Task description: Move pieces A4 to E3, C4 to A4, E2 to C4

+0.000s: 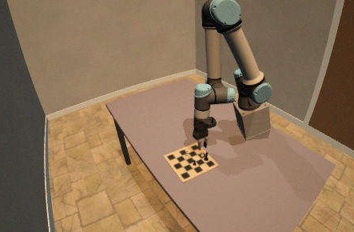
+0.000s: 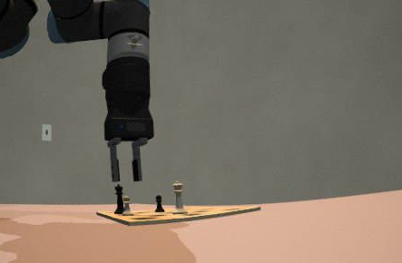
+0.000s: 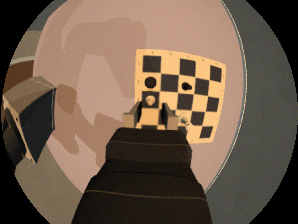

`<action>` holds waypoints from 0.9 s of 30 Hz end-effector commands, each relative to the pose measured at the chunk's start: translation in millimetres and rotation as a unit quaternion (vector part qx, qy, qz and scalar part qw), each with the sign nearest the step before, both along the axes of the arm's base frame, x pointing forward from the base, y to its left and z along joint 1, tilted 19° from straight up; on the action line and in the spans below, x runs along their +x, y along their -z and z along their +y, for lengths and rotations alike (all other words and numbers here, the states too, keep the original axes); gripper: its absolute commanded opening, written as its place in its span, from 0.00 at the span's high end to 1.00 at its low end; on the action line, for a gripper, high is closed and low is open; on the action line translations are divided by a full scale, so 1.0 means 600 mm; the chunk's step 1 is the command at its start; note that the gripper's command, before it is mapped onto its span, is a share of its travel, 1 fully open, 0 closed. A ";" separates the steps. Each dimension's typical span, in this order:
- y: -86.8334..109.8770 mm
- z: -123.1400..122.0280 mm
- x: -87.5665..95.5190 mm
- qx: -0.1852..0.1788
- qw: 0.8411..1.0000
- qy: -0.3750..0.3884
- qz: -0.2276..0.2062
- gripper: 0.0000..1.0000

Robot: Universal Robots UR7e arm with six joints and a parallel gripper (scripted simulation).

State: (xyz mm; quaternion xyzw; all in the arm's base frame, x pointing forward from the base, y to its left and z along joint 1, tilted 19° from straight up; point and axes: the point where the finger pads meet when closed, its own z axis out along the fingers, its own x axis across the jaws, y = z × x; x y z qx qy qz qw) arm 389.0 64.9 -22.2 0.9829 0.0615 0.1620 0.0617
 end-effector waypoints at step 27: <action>-0.065 0.008 -0.024 0.001 1.000 0.000 0.006 0.00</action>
